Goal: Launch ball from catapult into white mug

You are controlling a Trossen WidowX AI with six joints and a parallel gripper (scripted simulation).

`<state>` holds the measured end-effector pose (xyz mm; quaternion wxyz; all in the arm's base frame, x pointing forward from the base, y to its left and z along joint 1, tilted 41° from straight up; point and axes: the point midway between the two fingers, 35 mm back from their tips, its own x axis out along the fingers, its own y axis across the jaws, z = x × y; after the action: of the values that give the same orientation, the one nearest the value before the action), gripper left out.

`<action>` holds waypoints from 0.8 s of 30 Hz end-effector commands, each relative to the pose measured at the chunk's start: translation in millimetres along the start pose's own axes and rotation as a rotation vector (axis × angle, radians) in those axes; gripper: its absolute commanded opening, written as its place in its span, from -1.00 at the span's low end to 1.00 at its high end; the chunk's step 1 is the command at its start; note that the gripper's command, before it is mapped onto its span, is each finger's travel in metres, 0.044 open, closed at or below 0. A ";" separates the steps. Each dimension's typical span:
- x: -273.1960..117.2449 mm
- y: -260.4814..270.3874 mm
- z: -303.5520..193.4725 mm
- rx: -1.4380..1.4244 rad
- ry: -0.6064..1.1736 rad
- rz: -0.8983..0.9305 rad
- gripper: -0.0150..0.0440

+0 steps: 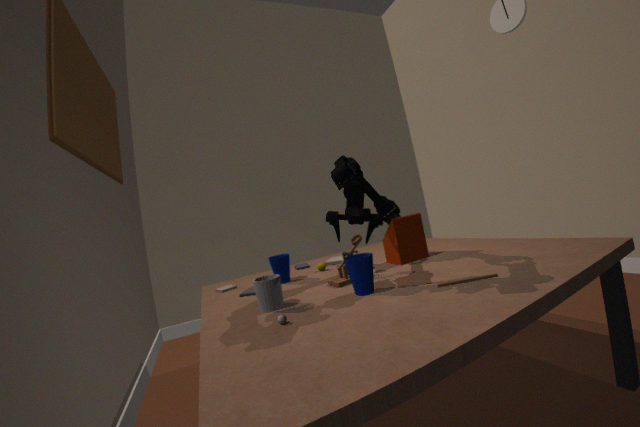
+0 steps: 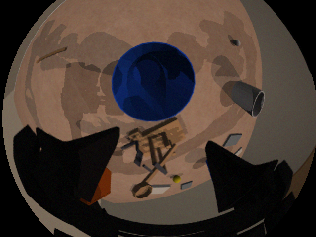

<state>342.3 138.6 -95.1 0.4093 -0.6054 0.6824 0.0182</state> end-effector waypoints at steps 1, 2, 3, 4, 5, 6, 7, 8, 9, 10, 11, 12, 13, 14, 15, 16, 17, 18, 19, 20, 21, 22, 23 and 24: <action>-4.3 -23.2 4.3 0.098 -0.048 0.006 1.00; -5.8 -29.6 5.4 0.124 -0.062 0.009 1.00; -7.3 -36.2 6.4 0.150 -0.076 0.011 1.00; -8.8 -42.8 7.2 0.176 -0.090 0.014 1.00; -10.3 -49.5 7.8 0.202 -0.103 0.016 1.00; -11.6 -55.5 8.4 0.225 -0.115 0.017 1.00; -13.0 -61.3 9.8 0.253 -0.129 0.019 1.00; -14.5 -68.0 11.3 0.285 -0.144 0.022 1.00; -16.0 -74.7 12.6 0.316 -0.159 0.024 1.00; -17.6 -81.5 13.7 0.347 -0.173 0.026 1.00; -19.2 -88.4 14.7 0.379 -0.188 0.028 1.00; -20.7 -95.5 15.5 0.410 -0.203 0.030 1.00; -22.3 -102.6 16.1 0.442 -0.217 0.032 1.00; -23.8 -109.8 16.5 0.474 -0.232 0.033 1.00; -25.4 -117.1 16.8 0.505 -0.246 0.035 1.00; -27.0 -124.4 16.9 0.537 -0.260 0.037 1.00; -28.3 -129.8 16.8 0.565 -0.271 0.040 1.00; -29.4 -134.6 16.6 0.588 -0.281 0.042 1.00; -30.6 -139.9 16.3 0.613 -0.291 0.044 1.00; -31.8 -145.2 16.0 0.638 -0.301 0.046 1.00; -33.0 -150.6 15.5 0.662 -0.311 0.048 1.00; -34.2 -156.0 15.0 0.687 -0.322 0.049 1.00; -35.3 -161.4 14.3 0.712 -0.332 0.051 1.00; -36.5 -166.9 13.6 0.736 -0.342 0.053 1.00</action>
<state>476.9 134.4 -13.5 0.6853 -0.4115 0.5921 -0.1022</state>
